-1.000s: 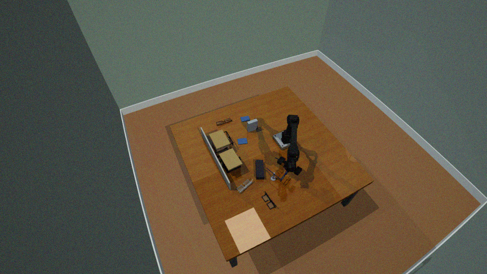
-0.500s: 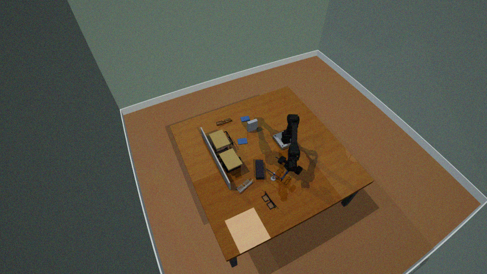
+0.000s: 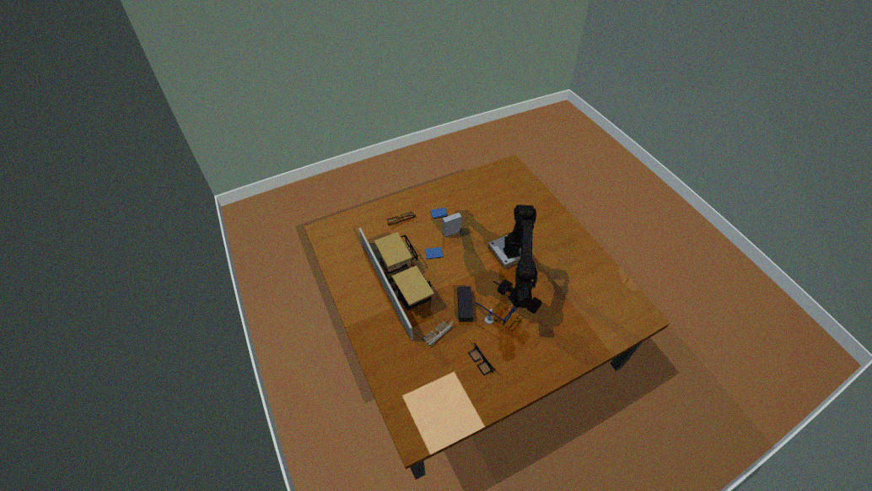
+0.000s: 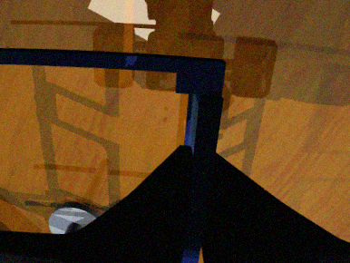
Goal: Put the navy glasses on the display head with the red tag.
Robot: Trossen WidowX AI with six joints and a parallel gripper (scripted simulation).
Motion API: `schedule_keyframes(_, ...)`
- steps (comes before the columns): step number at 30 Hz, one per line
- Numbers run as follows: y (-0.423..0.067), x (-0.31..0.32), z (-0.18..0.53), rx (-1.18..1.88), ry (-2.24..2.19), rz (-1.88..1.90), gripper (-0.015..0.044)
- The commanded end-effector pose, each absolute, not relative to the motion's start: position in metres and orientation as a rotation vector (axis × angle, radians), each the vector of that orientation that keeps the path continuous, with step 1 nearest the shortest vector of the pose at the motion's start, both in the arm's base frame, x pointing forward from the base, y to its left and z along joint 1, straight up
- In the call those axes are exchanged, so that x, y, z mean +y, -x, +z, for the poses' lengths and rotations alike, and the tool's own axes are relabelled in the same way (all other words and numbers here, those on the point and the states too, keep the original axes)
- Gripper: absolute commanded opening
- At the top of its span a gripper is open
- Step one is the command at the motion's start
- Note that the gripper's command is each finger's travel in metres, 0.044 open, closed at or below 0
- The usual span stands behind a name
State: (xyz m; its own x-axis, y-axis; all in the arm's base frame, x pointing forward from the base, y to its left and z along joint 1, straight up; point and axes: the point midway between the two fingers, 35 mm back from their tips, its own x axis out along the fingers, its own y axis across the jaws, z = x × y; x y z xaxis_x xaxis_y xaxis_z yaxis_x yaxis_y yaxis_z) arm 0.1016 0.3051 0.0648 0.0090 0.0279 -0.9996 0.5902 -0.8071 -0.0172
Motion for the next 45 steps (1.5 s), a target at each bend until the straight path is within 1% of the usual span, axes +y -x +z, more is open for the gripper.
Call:
schedule_keyframes(1,-0.102,0.305,0.065,0.635,-1.881,-1.854,0.0)
schedule_keyframes(16,-0.108,0.31,0.067,0.635,-1.881,-1.854,0.0)
schedule_keyframes(28,-0.111,0.311,0.122,0.636,-1.882,-1.854,0.0)
schedule_keyframes(32,-0.111,0.31,0.125,0.629,-1.887,-1.858,0.0)
schedule_keyframes(36,-0.118,0.307,0.125,0.542,-1.951,-1.924,0.0)
schedule_keyframes(45,-0.144,0.291,0.125,0.159,-2.183,-2.161,0.0)
